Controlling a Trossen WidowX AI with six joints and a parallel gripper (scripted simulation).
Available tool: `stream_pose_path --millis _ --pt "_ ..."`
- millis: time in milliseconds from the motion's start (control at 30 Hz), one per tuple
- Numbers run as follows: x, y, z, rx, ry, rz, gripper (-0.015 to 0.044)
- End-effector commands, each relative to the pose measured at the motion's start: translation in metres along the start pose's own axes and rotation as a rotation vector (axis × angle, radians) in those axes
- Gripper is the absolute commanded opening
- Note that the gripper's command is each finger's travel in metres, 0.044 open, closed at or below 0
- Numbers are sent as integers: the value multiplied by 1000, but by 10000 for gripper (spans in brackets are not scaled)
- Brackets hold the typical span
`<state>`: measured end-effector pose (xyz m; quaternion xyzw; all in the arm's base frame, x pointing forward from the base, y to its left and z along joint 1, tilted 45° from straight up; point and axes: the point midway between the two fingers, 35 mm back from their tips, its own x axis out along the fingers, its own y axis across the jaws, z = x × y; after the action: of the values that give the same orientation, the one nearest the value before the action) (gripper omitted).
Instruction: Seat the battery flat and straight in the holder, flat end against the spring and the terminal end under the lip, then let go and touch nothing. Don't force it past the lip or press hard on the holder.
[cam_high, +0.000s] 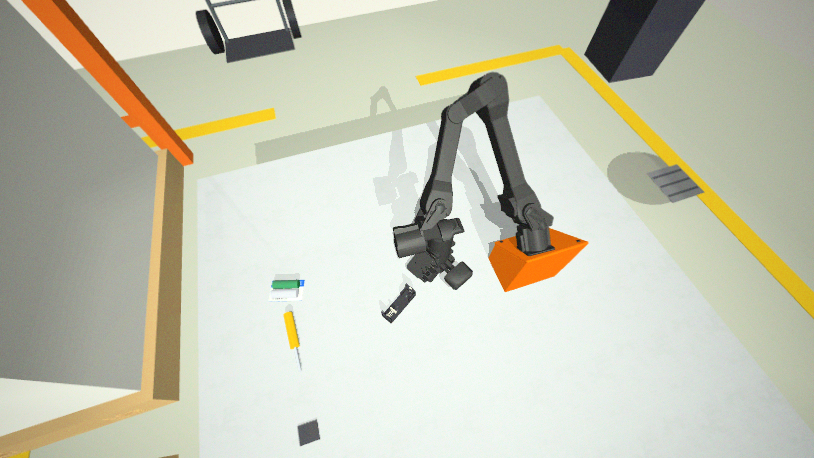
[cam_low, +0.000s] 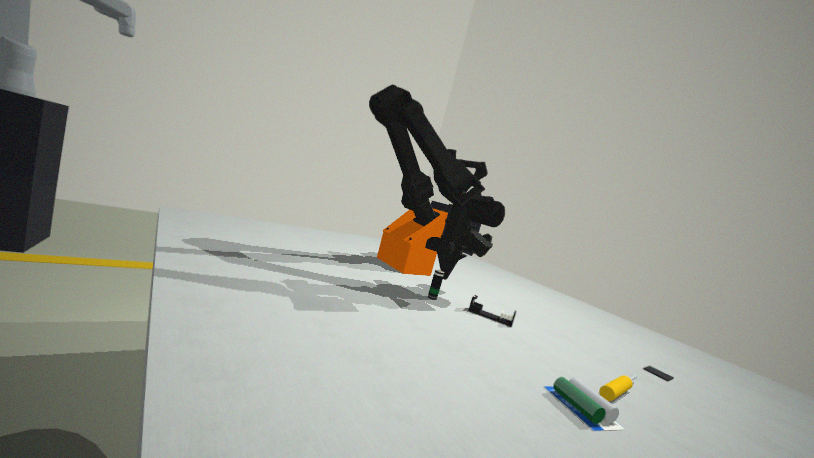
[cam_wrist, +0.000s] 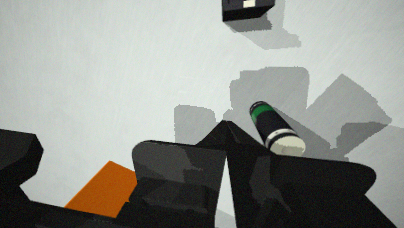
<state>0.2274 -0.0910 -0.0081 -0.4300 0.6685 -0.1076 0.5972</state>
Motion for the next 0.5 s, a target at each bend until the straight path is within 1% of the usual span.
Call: stream_pose_path --millis 0,467 --pt "2 -5 0 -3 0 -3 0" --pt "1 -26 2 -2 -1 -2 0"
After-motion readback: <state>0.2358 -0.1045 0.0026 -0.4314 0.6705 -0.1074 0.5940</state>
